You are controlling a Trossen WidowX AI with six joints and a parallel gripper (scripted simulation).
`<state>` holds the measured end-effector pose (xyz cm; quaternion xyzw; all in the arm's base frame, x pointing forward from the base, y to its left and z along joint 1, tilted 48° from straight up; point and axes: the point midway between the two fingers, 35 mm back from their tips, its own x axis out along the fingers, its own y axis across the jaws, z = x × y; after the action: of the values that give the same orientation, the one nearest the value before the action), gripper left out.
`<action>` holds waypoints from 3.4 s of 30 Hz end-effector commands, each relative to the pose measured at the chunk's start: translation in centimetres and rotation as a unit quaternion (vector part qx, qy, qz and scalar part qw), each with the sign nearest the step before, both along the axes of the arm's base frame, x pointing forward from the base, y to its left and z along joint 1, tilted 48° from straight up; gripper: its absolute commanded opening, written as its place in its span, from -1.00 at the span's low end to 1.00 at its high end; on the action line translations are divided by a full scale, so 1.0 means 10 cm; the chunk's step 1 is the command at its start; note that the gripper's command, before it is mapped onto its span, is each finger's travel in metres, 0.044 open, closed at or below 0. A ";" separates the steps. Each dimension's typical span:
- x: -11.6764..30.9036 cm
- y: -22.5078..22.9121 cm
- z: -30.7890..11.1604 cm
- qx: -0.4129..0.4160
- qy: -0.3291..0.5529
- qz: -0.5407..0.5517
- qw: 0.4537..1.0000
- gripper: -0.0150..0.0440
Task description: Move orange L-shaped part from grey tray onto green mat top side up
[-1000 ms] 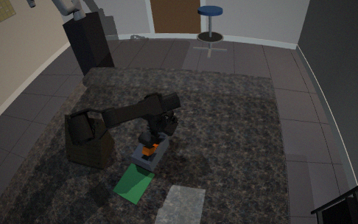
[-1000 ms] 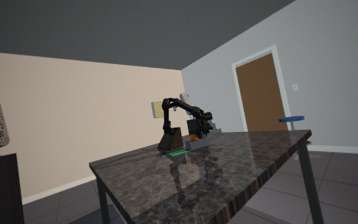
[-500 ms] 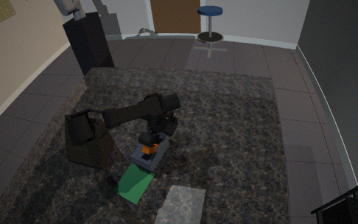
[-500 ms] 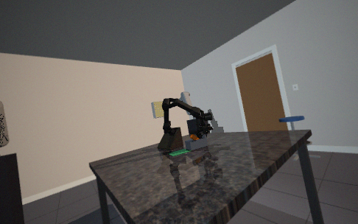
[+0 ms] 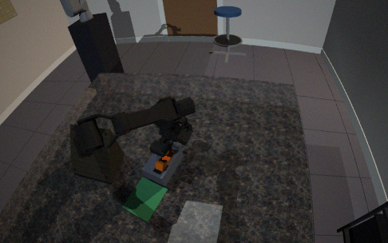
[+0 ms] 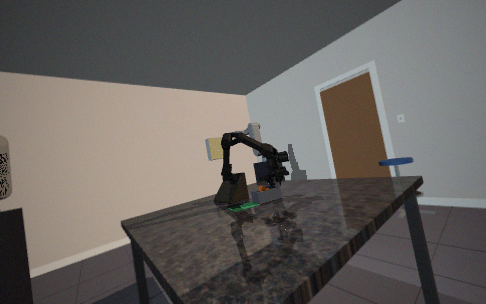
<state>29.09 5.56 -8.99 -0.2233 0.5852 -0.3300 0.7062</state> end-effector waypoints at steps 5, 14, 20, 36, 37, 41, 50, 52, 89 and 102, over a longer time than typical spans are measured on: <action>0.00 0.35 0.31 0.005 -0.002 -0.002 1.000 0.12; -0.08 0.70 0.73 0.008 -0.008 0.009 1.000 0.12; -0.08 0.70 0.73 0.008 -0.008 0.009 1.000 0.12; -0.08 0.70 0.73 0.008 -0.008 0.009 1.000 0.12; -0.08 0.70 0.73 0.008 -0.008 0.009 1.000 0.12; -0.08 0.70 0.73 0.008 -0.008 0.009 1.000 0.12; -0.08 0.70 0.73 0.008 -0.008 0.009 1.000 0.12; -0.08 0.70 0.73 0.008 -0.008 0.009 1.000 0.12; -0.08 0.70 0.73 0.008 -0.008 0.009 1.000 0.12; -0.03 0.13 0.24 0.002 -0.002 -0.002 1.000 0.12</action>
<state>28.78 6.92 -6.50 -0.2151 0.5884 -0.3362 0.7032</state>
